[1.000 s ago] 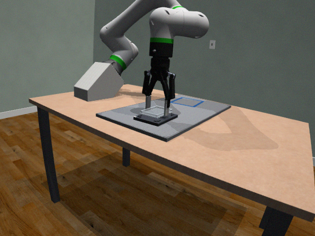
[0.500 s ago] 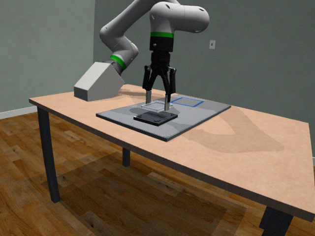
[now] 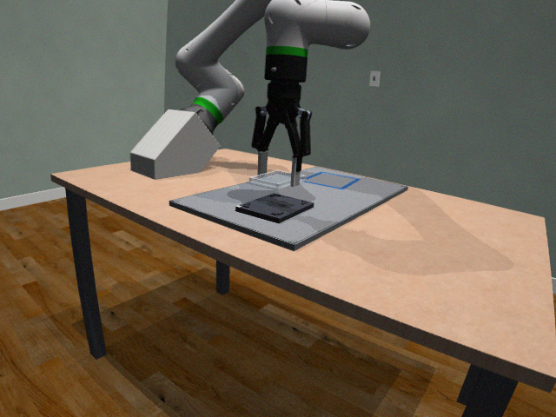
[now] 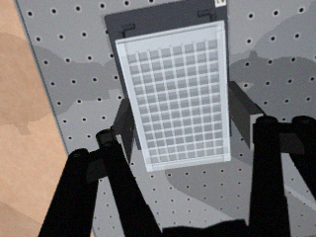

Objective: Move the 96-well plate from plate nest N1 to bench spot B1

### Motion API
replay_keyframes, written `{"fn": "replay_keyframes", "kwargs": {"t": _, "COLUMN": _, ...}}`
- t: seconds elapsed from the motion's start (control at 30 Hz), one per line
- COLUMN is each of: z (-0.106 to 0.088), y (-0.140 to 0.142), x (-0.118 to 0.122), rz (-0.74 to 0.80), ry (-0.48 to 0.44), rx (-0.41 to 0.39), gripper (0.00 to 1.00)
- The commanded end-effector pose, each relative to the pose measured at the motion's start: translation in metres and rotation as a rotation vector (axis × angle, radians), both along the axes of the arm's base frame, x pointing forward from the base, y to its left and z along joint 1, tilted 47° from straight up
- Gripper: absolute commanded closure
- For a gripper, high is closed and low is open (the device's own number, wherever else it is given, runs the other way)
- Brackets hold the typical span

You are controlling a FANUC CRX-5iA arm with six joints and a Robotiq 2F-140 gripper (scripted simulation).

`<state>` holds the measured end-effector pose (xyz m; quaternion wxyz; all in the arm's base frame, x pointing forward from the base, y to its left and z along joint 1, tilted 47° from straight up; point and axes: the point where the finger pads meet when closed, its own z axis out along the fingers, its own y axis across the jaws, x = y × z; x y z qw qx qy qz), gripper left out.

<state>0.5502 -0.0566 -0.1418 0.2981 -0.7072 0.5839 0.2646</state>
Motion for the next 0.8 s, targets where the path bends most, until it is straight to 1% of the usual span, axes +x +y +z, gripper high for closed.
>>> {"fn": "replay_keyframes", "kwargs": {"t": 0.0, "z": 0.0038, "y": -0.0042, "x": 0.0003, "rz": 0.000, "ry": 0.000, "rx": 0.000, "gripper": 1.00}}
{"fn": "replay_keyframes", "kwargs": {"t": 0.7, "z": 0.0058, "y": -0.0064, "x": 0.0003, "rz": 0.000, "ry": 0.000, "rx": 0.000, "gripper": 1.00}}
{"fn": "replay_keyframes", "kwargs": {"t": 0.77, "z": 0.0104, "y": -0.0019, "x": -0.0015, "rz": 0.045, "ry": -0.049, "rx": 0.001, "gripper": 1.00}}
